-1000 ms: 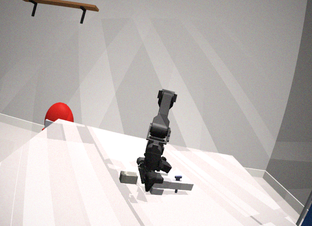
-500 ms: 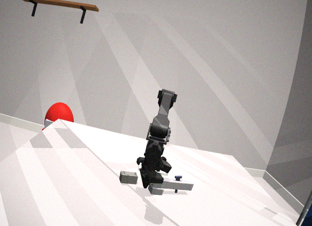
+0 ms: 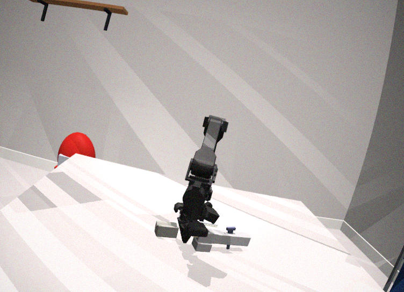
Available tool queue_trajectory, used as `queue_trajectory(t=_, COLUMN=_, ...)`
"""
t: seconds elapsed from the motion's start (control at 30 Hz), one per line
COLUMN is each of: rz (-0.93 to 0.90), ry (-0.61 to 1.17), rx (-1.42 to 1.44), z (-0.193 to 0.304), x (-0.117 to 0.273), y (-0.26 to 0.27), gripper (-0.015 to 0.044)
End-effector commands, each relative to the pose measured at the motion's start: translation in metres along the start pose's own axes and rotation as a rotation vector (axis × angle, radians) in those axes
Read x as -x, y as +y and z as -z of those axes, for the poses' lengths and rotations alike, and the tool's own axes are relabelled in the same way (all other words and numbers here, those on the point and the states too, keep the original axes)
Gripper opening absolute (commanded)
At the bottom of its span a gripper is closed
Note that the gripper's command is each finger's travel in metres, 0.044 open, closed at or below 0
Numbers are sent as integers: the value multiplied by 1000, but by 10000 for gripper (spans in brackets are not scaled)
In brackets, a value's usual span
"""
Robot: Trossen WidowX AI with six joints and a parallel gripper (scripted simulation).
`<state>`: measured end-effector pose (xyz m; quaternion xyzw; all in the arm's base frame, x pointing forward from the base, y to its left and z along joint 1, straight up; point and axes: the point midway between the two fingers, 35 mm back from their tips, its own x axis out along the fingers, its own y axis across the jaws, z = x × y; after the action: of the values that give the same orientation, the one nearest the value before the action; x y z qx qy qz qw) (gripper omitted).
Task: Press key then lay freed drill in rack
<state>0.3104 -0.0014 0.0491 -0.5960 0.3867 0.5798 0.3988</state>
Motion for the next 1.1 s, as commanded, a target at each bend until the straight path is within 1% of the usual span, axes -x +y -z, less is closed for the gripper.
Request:
queue_trajectory(t=0.0, rz=-1, ry=4, rx=1, z=7, x=1, y=0, gripper=0)
queue_trajectory(t=0.67, rz=-1, ry=6, rx=1, z=37, x=3, y=0, gripper=0)
queue_trajectory(t=0.7, rz=0, ry=4, rx=0, z=30, x=2, y=0, gripper=26)
queue_trajectory(t=1.07, rz=0, ry=4, rx=0, z=30, x=2, y=0, gripper=315)
